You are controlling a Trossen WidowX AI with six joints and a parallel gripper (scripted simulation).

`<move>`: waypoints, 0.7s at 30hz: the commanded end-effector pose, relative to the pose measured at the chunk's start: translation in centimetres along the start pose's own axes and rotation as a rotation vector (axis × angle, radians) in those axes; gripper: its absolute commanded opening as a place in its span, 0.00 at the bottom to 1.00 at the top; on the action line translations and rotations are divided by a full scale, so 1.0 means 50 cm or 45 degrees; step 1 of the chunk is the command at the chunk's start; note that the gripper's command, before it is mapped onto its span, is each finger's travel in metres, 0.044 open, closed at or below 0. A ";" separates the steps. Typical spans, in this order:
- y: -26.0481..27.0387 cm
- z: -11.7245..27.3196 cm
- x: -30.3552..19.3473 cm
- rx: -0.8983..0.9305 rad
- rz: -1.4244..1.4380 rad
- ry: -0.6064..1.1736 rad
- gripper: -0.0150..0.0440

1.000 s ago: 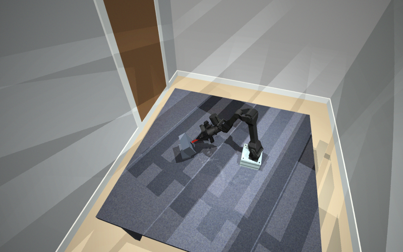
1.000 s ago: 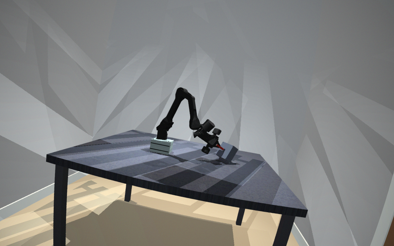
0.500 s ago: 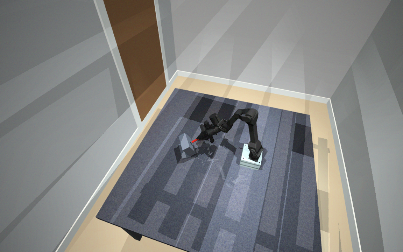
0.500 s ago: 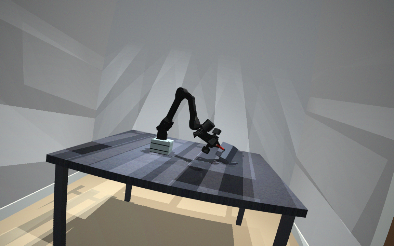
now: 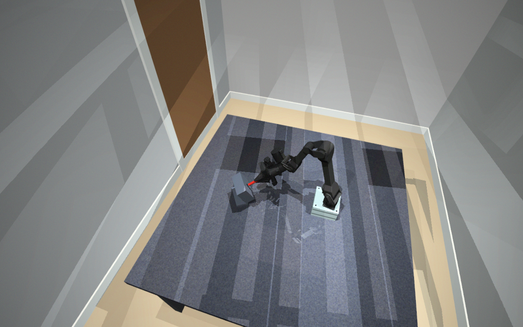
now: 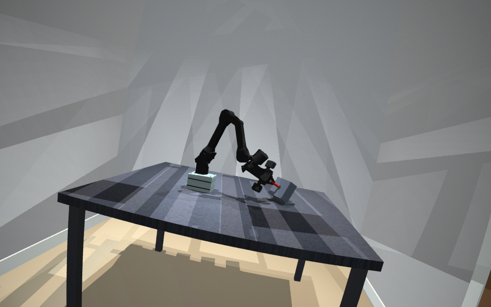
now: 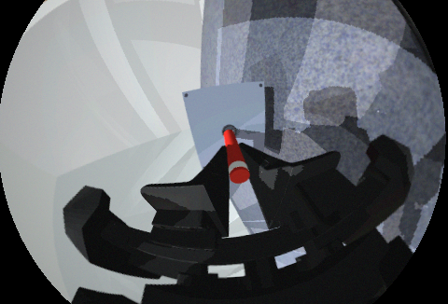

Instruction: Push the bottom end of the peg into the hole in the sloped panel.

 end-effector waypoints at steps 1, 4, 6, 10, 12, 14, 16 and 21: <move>-0.003 -0.004 0.001 -0.004 -0.007 -0.003 0.25; -0.003 -0.007 0.001 -0.004 -0.007 -0.003 0.25; -0.003 -0.010 0.001 -0.004 -0.007 -0.003 0.25; -0.004 -0.015 0.001 -0.003 -0.007 -0.003 0.25; -0.004 -0.018 0.001 -0.003 -0.007 -0.003 0.25; -0.004 -0.021 0.001 -0.003 -0.007 -0.003 0.25; -0.004 -0.023 0.001 -0.003 -0.007 -0.003 0.25; -0.004 -0.030 0.000 -0.003 -0.007 -0.003 0.25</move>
Point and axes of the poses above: the point midway between the two fingers, 35 mm back from their tips, its own z axis back along the fingers, its own y axis across the jaws, x = y × z, the point moved 9 cm from there along z, back along the fingers, and after that the axes turned 11 degrees about z, right-handed, at the moved point
